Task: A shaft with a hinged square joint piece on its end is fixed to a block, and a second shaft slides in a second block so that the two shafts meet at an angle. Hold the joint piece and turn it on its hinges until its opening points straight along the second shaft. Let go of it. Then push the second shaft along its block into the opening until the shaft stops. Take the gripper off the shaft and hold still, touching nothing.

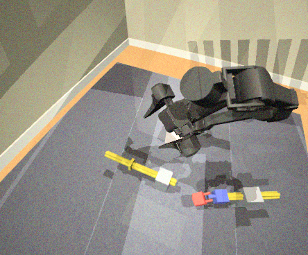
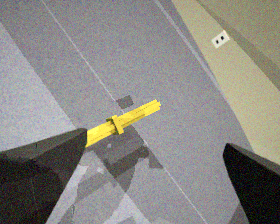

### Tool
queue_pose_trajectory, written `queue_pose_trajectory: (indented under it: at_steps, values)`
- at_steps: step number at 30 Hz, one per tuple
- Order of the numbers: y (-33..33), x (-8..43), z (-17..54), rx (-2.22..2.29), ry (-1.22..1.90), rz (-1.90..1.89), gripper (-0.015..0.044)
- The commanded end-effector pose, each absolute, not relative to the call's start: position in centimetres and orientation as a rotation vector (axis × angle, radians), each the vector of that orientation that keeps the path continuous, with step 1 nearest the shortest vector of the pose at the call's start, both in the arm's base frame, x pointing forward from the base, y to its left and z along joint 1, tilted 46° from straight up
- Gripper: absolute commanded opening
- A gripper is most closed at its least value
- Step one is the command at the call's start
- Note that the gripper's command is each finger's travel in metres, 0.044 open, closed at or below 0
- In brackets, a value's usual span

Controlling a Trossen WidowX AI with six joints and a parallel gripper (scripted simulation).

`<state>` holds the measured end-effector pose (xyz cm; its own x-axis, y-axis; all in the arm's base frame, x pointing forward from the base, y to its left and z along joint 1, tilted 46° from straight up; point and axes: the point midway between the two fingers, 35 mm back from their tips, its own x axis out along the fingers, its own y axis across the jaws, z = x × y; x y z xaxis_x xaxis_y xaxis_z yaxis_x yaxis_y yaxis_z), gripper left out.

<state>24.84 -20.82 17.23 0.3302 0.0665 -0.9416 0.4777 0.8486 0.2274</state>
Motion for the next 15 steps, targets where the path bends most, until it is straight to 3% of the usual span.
queue_pose_trajectory:
  at_steps: [1,15]
  values:
    - [-18.1,26.5,17.0,0.52,1.25,-0.148,0.044]
    - [-6.8,30.1,17.3,0.529,1.354,0.338,0.044]
